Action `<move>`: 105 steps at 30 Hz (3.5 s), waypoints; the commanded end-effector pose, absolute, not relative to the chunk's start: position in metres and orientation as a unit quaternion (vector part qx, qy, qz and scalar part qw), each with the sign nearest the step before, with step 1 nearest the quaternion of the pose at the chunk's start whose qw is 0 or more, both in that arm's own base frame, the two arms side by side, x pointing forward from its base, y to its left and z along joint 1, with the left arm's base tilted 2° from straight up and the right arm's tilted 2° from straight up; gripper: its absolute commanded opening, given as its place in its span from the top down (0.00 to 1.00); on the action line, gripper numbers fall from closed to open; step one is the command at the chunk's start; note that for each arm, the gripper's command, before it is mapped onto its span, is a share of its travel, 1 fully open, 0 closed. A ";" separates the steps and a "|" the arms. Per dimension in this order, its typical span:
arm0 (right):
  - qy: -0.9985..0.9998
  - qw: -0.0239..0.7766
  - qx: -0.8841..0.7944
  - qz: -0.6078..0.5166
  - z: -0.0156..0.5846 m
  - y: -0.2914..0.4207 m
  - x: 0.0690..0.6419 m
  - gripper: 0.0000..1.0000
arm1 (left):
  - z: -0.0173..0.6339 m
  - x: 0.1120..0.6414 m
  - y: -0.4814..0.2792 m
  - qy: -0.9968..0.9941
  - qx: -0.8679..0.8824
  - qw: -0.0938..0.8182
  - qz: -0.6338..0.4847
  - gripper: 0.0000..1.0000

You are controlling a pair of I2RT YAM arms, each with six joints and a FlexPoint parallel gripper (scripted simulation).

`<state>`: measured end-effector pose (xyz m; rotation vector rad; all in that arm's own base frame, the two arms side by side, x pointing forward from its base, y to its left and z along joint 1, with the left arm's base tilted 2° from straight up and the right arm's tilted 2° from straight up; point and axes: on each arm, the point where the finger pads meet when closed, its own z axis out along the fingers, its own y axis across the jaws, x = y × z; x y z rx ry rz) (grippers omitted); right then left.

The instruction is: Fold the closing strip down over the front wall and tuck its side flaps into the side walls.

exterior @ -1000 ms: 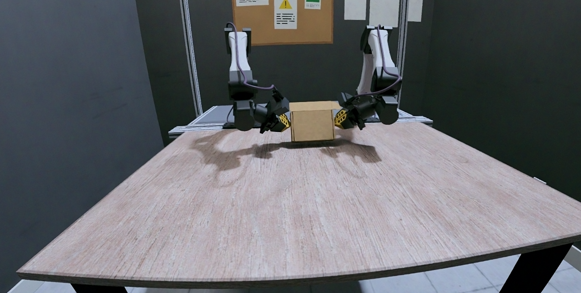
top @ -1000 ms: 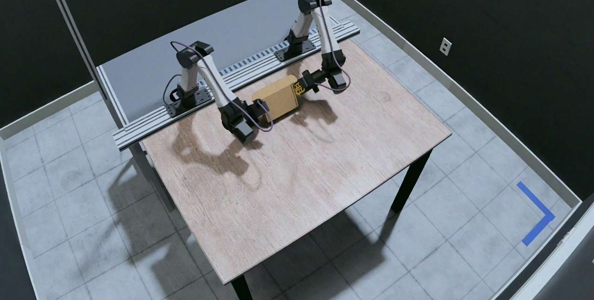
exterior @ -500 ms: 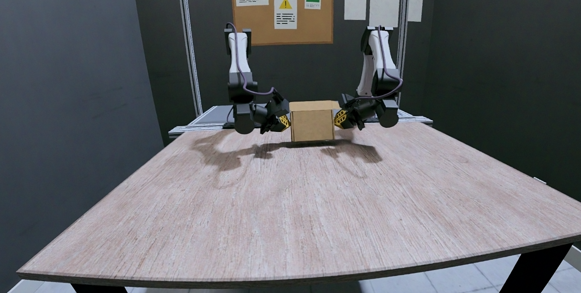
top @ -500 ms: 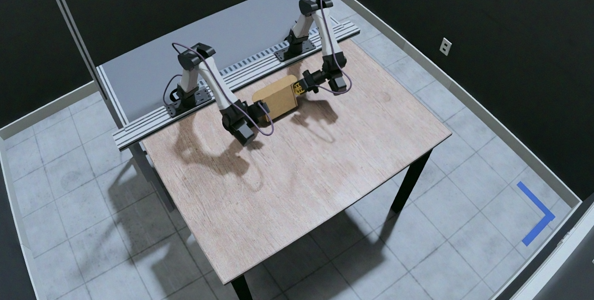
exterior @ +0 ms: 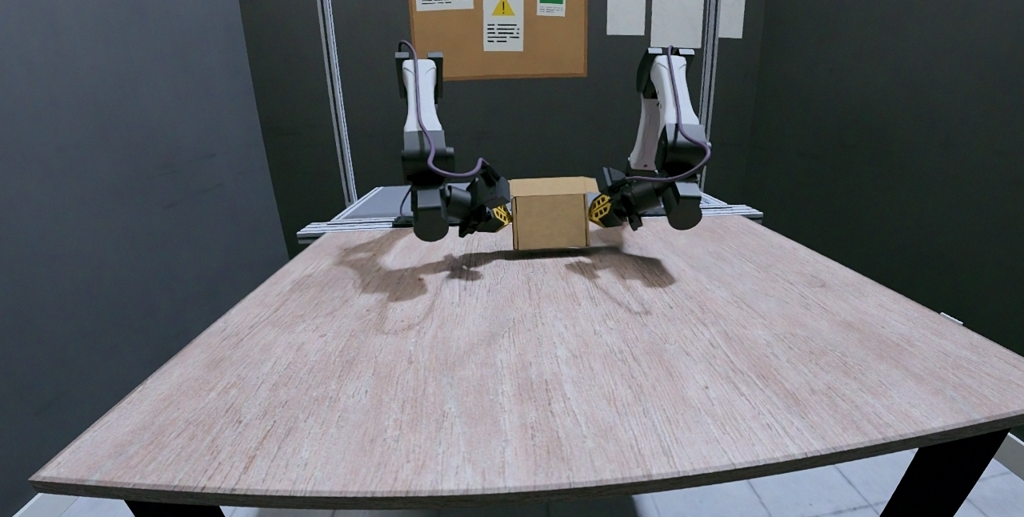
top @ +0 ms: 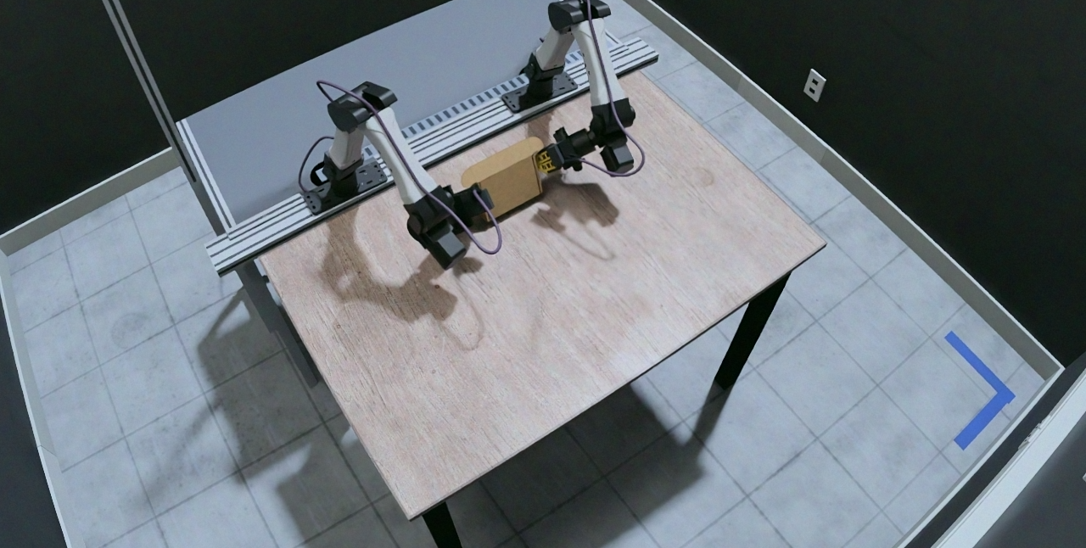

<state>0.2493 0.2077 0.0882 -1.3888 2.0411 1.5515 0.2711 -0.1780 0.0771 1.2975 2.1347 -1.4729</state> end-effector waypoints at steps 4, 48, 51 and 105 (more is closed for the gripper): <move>0.682 0.114 -0.456 0.560 0.098 0.216 0.253 1.00 | 0.086 0.275 -0.189 0.715 0.431 0.125 -0.536 1.00; 0.688 0.072 -0.422 0.585 0.097 0.216 0.249 1.00 | 0.086 0.272 -0.190 0.720 0.397 0.083 -0.563 1.00; 0.689 0.070 -0.421 0.586 0.097 0.216 0.249 1.00 | 0.086 0.272 -0.190 0.720 0.396 0.081 -0.564 1.00; 0.690 0.060 -0.414 0.591 0.095 0.216 0.247 1.00 | 0.082 0.272 -0.189 0.721 0.391 0.078 -0.567 1.00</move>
